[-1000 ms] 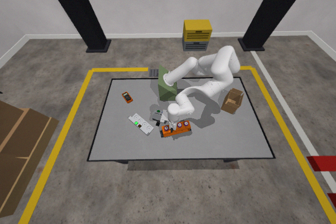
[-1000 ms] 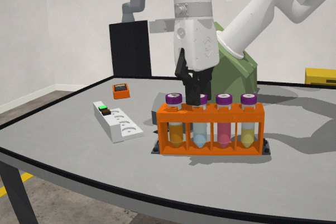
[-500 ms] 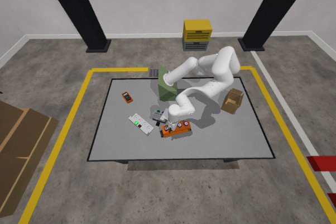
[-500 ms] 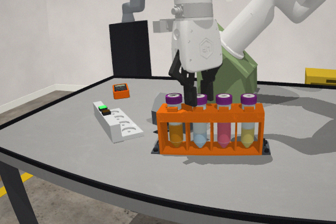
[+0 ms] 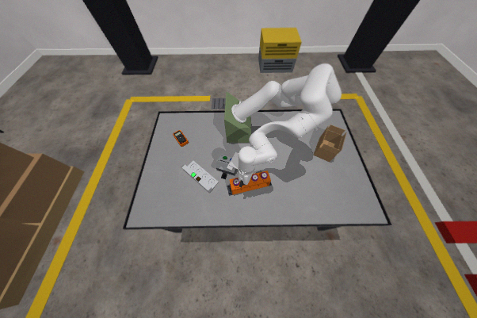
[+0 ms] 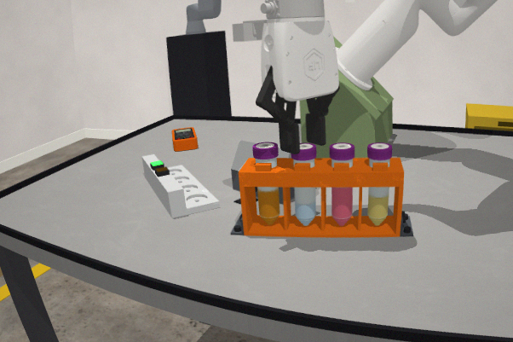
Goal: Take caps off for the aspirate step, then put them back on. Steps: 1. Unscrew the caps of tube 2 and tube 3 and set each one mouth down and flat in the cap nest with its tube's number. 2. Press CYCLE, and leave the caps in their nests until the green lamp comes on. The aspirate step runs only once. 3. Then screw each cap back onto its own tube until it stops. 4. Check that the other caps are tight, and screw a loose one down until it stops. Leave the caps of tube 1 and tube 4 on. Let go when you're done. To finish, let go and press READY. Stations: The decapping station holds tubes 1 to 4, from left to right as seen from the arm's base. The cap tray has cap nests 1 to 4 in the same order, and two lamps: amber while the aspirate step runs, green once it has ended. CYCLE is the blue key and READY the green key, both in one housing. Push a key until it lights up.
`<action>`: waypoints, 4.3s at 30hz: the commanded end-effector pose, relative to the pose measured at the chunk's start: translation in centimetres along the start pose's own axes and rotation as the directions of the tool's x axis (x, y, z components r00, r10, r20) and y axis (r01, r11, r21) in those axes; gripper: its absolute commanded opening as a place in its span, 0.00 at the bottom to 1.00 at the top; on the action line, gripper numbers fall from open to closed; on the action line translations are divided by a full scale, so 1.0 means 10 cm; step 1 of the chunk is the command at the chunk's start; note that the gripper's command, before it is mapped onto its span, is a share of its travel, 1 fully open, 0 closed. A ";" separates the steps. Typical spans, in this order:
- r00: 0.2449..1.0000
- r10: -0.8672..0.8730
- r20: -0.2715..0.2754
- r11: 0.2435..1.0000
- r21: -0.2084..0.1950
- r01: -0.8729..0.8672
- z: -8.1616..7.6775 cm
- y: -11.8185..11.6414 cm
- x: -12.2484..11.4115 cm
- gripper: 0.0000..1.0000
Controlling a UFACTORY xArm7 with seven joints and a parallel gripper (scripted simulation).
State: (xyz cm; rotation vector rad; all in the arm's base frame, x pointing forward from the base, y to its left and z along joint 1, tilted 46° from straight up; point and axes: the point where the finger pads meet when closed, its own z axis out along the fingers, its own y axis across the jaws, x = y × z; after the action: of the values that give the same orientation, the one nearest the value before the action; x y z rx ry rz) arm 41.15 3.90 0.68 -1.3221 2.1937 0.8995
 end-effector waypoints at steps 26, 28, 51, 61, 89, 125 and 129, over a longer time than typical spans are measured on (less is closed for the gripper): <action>0.746 -0.666 -0.003 0.746 0.004 0.666 -0.37 0.46 -0.58 0.46; 0.677 -0.736 -0.003 0.677 0.003 0.736 -0.37 0.53 -0.65 0.46; 0.588 -0.809 -0.004 0.588 0.004 0.809 -0.10 0.65 -0.80 0.46; 0.588 -0.809 -0.004 0.588 0.004 0.809 -0.01 0.65 -0.80 0.46; 0.588 -0.809 -0.004 0.588 0.004 0.809 0.09 0.65 -0.80 0.46; 0.846 -0.533 -0.002 0.846 0.005 0.533 0.09 0.65 -0.80 0.00; 0.886 -0.464 -0.001 0.886 0.005 0.464 0.09 0.65 -0.80 0.00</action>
State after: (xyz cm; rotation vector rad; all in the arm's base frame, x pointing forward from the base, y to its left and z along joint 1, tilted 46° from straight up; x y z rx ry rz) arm 38.89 11.80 7.07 -1.8002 1.6651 0.6690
